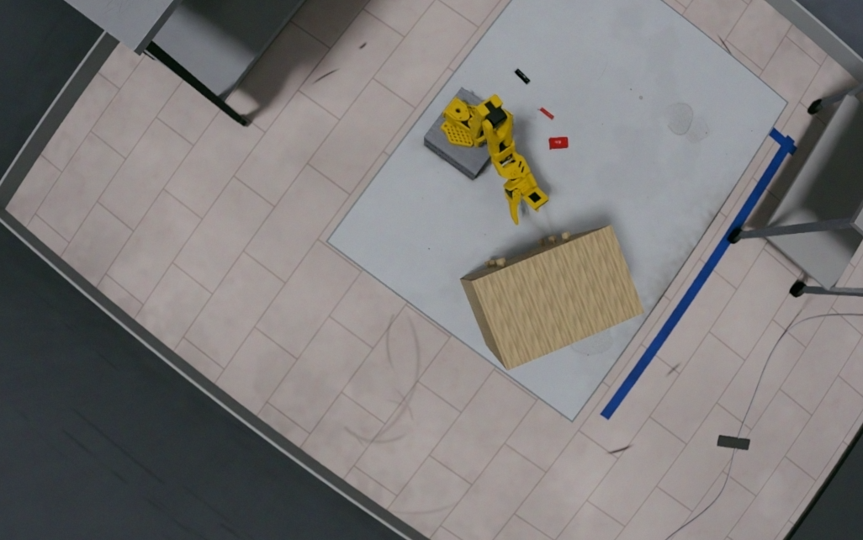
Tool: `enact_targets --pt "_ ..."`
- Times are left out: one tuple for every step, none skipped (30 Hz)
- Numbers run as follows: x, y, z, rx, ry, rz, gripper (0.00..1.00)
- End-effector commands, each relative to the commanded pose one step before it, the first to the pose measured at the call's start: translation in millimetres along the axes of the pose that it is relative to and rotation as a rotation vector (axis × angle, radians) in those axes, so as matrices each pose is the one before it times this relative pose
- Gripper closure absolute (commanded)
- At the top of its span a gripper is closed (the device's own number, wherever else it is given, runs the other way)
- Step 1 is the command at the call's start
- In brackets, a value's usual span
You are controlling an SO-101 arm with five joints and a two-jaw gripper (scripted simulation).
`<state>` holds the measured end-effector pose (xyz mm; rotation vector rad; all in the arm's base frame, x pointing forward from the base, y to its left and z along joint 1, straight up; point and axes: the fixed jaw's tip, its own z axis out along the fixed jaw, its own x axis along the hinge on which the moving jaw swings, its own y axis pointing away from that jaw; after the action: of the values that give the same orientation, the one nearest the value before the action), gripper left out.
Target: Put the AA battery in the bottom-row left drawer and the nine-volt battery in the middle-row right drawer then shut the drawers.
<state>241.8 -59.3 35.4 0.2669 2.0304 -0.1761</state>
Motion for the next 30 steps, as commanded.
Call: enact_targets --pt "4.04 5.66 0.164 -0.02035 -0.02824 0.00571 0.67" --pt "-0.03 1.28 0.162 -0.00474 -0.00962 -0.0014 0.68" --pt "-0.02 1.28 0.116 -0.00476 -0.00961 -0.00136 0.68" --pt "-0.02 1.28 0.07 -0.00479 -0.00962 -0.00131 0.68" --pt "-0.02 1.28 0.024 -0.00482 -0.0096 -0.00127 0.68" --pt "-0.02 1.28 -0.021 -0.00485 -0.00961 -0.00122 0.69" --pt "-0.02 1.28 -0.067 -0.00487 -0.00959 -0.00117 0.69" --pt "-0.02 1.28 -0.112 -0.0049 -0.0096 -0.00112 0.69" --pt "-0.02 1.28 -0.157 -0.00493 -0.00958 -0.00108 0.69" --pt "-0.03 1.28 -0.202 -0.00495 -0.00959 -0.00103 0.7" --pt "-0.02 0.6 -0.109 -0.00231 -0.00446 -0.00047 0.7" --pt "0.0 0.0 0.0 0.0 -0.00001 0.0 0.7" --pt "0.0 0.0 0.0 0.0 0.00001 0.0 0.71" --pt "0.0 0.0 0.0 0.0 0.0 0.0 0.71" --pt "0.0 0.0 0.0 0.0 0.0 0.0 0.71" --pt "0.0 0.0 0.0 0.0 -0.00001 0.0 0.71" --pt "0.0 0.0 0.0 0.0 0.00001 0.0 0.71" --pt "0.0 0.0 0.0 0.0 -0.00001 0.0 0.71" --pt "0.0 0.0 0.0 0.0 0.00001 0.0 0.72" --pt "0.0 0.0 0.0 0.0 -0.00001 0.0 0.72" --pt "0.0 0.0 0.0 0.0 0.00001 0.0 0.72" --pt "0.0 0.0 0.0 0.0 -0.00001 0.0 0.72" --pt "0.0 0.0 0.0 0.0 0.00001 0.0 0.73" --pt "0.0 0.0 0.0 0.0 -0.00001 0.0 0.73" --pt "0.0 0.0 0.0 0.0 0.00001 0.0 0.73" --pt "0.0 0.0 0.0 0.0 -0.00001 0.0 0.74" --pt "0.0 0.0 0.0 0.0 0.00001 0.0 0.74" --pt "0.0 0.0 0.0 0.0 -0.00001 0.0 0.74" --pt "0.0 0.0 0.0 0.0 0.00001 0.0 0.74" --pt "0.0 0.0 0.0 0.0 -0.00001 0.0 0.75"
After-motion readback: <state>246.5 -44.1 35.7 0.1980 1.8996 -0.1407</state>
